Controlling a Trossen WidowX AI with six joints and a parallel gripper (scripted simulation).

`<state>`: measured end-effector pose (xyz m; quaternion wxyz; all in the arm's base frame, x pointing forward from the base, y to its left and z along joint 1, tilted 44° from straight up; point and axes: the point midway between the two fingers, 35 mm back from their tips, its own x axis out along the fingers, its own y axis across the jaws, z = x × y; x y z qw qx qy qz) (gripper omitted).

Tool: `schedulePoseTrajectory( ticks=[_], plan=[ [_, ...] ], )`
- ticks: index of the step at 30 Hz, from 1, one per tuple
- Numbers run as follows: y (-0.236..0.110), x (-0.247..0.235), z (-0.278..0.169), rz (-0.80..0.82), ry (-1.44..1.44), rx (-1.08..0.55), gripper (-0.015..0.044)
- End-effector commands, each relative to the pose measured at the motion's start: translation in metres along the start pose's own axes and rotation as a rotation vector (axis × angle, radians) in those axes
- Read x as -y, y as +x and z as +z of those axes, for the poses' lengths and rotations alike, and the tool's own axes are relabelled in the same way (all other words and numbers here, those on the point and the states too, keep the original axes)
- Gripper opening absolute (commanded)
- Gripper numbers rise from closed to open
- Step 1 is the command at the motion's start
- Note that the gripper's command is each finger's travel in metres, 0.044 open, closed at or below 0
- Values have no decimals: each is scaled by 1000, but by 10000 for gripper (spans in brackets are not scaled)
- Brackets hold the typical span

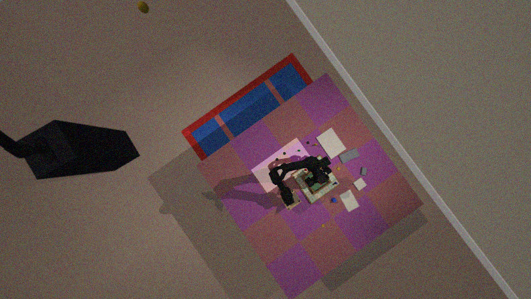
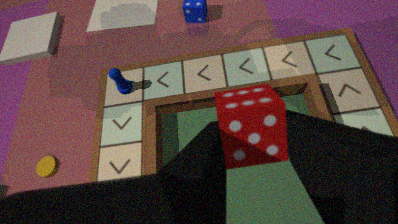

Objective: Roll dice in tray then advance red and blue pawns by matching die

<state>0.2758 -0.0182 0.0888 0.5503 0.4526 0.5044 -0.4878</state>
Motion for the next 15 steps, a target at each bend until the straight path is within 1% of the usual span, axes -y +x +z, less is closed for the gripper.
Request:
schedulePoseTrajectory(
  ticks=[1, 6, 10, 13, 14, 15],
  plan=[
    [0, 0, 0, 0, 0, 0, 105],
    [-1, 0, 2, 0, 0, 0, 236],
    [-25, 0, 28, 3, 4, 8, 341],
    [-26, 0, 30, 3, 5, 9, 420],
    [-26, 0, 30, 3, 5, 9, 440],
    [-24, 0, 30, -4, 1, -8, 440]
  ],
)
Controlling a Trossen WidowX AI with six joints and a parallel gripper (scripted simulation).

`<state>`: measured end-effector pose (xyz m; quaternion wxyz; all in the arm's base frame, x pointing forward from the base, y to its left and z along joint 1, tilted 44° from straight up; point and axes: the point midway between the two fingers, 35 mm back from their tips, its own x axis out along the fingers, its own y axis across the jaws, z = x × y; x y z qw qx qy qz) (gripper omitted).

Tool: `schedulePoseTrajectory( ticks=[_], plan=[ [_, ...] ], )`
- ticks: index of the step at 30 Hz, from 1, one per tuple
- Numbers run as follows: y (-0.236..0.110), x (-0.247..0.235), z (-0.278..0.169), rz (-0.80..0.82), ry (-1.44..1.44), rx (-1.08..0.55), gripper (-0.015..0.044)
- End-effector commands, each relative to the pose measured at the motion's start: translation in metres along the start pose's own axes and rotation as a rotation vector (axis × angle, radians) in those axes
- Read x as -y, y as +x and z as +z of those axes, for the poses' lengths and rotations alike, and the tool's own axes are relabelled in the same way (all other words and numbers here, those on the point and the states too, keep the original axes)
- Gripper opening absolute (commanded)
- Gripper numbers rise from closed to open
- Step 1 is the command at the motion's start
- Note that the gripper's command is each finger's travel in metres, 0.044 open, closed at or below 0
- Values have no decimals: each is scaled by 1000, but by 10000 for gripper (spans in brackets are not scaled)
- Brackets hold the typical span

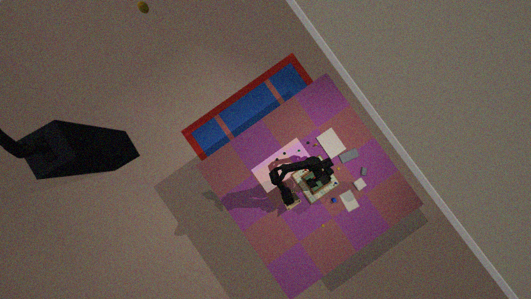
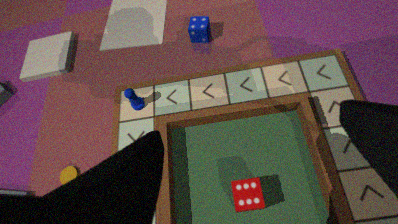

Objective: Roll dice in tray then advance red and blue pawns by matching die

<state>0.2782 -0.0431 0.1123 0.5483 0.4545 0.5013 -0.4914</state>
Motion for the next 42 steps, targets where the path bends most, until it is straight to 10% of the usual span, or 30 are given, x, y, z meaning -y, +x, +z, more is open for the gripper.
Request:
schedulePoseTrajectory(
  ticks=[1, 10, 15, 22, 42],
  plan=[
    [3, 1, 1, -21, -21, -60, 440],
    [46, 0, -16, 1, -8, -844, 440],
    [48, 6, -15, -45, -13, -759, 440],
    [99, -18, 32, 143, -419, -746, 275],
    [228, -23, 101, 550, -1241, -703, 275]
  ],
)
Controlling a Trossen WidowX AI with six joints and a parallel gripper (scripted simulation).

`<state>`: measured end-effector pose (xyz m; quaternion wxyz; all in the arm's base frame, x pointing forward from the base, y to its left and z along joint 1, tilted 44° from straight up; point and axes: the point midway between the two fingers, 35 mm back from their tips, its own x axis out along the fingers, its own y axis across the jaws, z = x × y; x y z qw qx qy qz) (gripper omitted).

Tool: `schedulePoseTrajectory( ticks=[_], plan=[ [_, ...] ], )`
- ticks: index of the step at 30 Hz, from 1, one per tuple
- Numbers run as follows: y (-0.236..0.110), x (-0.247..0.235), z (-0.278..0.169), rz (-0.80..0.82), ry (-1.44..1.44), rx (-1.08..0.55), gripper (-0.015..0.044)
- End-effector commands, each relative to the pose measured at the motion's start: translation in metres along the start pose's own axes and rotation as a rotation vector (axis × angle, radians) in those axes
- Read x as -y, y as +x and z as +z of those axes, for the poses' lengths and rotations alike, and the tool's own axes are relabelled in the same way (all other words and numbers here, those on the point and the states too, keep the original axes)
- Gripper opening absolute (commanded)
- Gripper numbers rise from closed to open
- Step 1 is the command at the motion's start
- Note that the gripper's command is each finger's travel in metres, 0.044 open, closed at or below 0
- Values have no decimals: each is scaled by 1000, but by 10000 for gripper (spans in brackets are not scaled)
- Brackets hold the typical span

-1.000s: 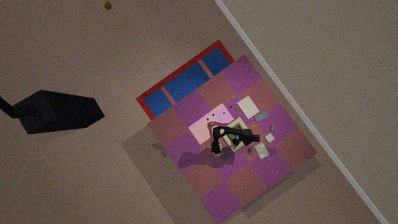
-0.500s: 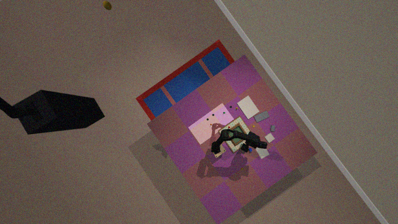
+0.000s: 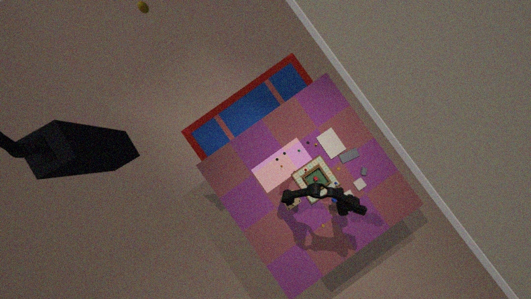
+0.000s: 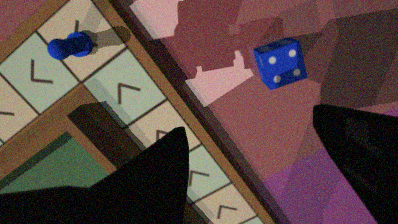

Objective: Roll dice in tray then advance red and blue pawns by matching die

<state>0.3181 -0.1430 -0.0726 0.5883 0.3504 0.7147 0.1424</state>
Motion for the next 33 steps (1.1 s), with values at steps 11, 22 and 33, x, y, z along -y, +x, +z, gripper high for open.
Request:
schedulePoseTrajectory(
  ticks=[11, 22, 33],
  plan=[
    [21, 33, 9, 11, -174, -5, 275],
    [38, 34, 9, 12, -174, -5, 275],
    [46, 34, 9, 12, -174, -5, 275]
  ],
)
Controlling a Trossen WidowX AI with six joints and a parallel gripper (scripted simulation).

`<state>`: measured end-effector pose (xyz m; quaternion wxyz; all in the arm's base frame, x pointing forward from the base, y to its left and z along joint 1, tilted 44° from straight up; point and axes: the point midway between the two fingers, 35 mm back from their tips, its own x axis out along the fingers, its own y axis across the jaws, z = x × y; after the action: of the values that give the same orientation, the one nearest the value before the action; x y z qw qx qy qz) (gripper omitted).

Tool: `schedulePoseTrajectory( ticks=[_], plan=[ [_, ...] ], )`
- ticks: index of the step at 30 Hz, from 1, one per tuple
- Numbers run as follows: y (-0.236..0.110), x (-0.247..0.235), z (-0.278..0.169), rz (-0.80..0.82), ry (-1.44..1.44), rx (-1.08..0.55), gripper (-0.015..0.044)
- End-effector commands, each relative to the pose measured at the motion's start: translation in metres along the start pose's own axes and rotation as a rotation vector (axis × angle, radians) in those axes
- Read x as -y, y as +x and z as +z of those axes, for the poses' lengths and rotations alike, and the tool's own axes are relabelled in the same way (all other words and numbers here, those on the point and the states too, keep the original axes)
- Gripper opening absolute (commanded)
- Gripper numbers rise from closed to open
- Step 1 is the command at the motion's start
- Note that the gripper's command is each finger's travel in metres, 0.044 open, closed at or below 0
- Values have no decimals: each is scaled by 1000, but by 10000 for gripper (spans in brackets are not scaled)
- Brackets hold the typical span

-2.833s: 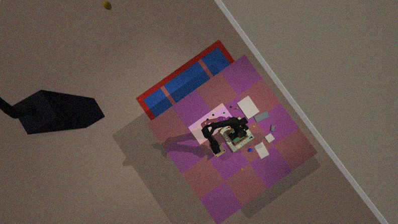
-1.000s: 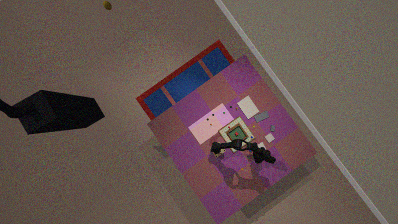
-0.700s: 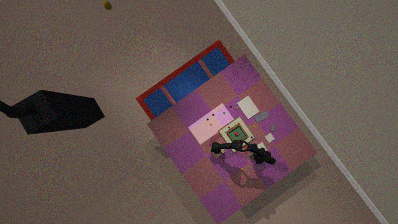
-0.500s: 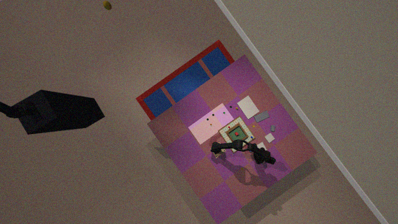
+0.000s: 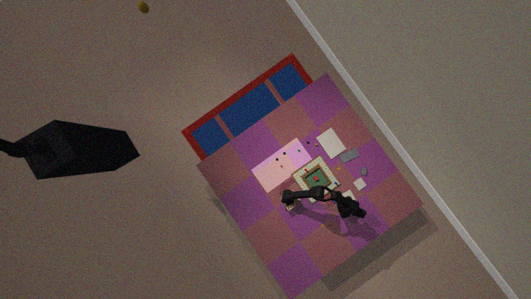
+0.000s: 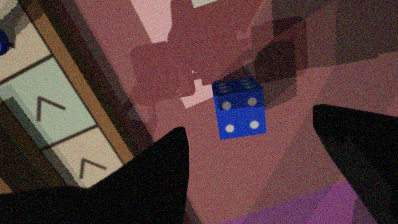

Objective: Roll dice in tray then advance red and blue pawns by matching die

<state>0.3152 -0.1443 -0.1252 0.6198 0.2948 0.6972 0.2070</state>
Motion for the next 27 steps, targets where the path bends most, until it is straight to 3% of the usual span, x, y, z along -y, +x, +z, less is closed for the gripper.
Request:
schedulePoseTrajectory(
  ticks=[1, 22, 27],
  plan=[
    [10, -1, -2, 13, 11, -8, 275],
    [36, -1, -3, 14, 10, -8, 275],
    [36, -1, -3, 14, 10, -8, 144]
  ],
)
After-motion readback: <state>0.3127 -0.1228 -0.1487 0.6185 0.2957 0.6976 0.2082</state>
